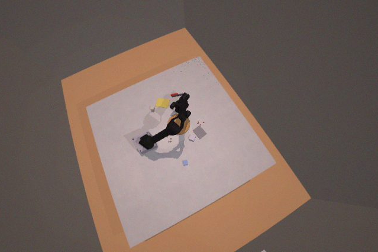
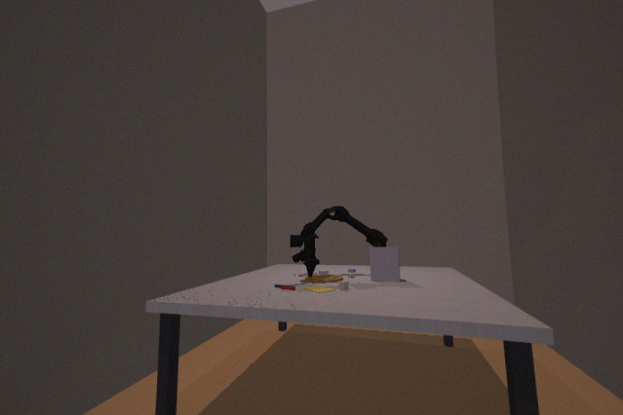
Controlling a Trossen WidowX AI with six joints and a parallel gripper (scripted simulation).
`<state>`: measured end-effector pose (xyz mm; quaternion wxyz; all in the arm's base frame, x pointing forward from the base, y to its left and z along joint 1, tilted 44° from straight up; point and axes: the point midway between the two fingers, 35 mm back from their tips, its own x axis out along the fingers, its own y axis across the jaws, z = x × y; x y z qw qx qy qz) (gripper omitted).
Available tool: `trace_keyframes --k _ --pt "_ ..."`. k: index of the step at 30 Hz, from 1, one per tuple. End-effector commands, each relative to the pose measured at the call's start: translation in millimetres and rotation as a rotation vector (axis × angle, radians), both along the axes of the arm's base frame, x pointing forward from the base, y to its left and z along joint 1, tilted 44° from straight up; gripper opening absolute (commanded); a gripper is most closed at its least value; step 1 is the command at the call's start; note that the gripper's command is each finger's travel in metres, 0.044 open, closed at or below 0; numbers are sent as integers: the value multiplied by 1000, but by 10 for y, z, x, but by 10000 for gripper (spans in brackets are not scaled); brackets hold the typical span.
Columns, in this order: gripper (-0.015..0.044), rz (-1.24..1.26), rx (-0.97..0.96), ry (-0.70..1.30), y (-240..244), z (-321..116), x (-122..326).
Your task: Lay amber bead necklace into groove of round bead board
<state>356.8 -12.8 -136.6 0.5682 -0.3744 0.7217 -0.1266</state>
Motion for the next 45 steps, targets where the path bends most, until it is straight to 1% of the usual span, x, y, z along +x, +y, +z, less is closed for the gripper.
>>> trace_keyframes --k 1,31,39,45 --pt "0 0 0 -1 1 2 2" --pt "0 0 0 -1 4 5 3" --pt "0 3 -3 4 157 170 10" --pt "0 4 -3 5 161 197 -3"
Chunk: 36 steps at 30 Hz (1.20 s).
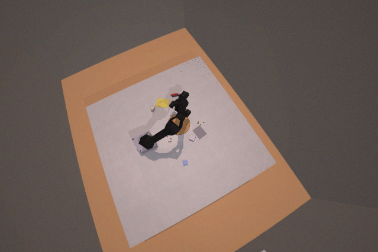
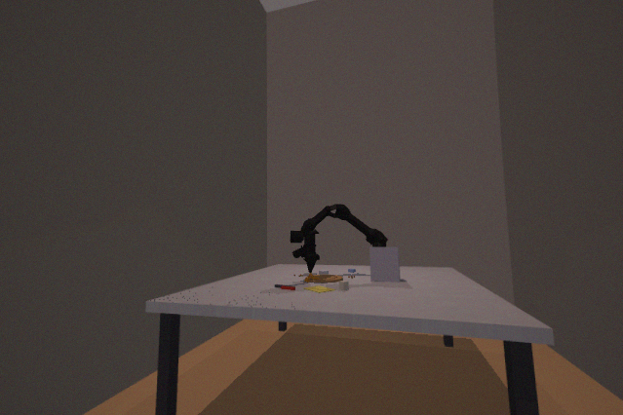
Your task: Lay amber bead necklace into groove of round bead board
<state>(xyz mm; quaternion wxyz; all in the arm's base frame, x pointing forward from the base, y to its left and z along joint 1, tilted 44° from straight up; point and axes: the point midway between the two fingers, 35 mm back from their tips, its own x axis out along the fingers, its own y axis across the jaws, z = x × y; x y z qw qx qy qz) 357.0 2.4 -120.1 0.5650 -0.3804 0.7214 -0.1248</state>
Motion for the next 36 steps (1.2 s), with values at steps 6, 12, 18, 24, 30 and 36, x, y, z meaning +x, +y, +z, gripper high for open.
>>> trace_keyframes --k 6,12,18,24,30,36 --pt "0 -6 3 -2 -82 131 -127" --pt "0 -6 2 -1 -175 229 -265" --pt "0 -6 1 0 -228 283 -350" --pt "0 -6 1 0 -256 253 -352" --pt "0 -6 1 0 -325 182 -358" --pt "0 -6 1 0 -393 112 -367"
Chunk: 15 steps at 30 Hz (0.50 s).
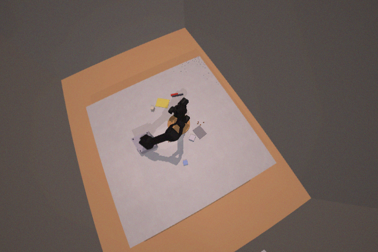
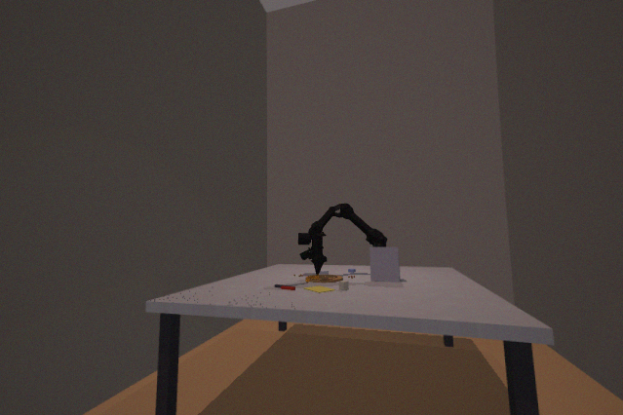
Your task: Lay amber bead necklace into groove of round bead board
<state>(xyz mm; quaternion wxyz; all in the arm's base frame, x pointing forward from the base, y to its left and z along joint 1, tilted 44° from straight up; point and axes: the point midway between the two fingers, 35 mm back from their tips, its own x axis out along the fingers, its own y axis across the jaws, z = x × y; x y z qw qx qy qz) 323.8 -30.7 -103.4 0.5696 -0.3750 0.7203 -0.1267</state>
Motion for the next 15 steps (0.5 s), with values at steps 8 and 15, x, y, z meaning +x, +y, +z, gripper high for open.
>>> trace_keyframes --k 8,15 --pt "0 2 -6 11 -103 -94 -43" --pt "157 -1 -2 4 -77 -77 -21"
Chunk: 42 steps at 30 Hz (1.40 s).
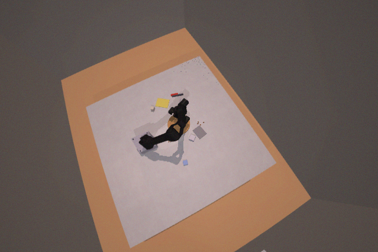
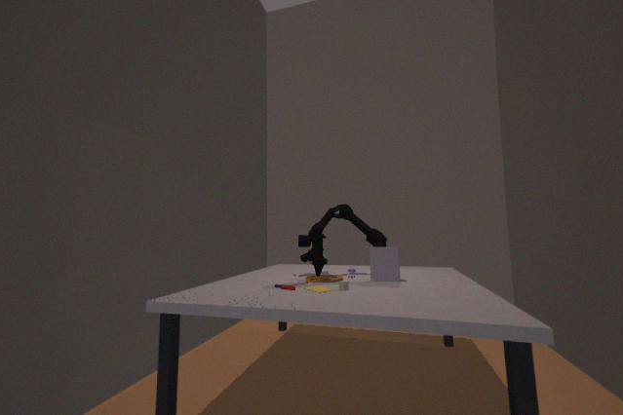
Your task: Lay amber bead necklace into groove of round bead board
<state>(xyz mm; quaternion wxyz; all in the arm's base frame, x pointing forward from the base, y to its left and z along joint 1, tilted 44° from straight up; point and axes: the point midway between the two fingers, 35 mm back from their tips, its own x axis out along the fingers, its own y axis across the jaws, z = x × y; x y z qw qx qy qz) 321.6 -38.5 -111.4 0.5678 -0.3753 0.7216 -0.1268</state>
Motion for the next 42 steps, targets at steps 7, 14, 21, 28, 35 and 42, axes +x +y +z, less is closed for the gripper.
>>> trace_keyframes --k 7,14,21,28,35,42 --pt "341 0 0 0 5 7 2" --pt "440 2 -3 5 147 159 5" --pt "440 3 -4 9 167 182 -17" --pt "440 3 -4 7 182 197 -16" --pt "440 3 -4 7 182 197 -16" --pt "440 3 -4 7 182 197 -16"
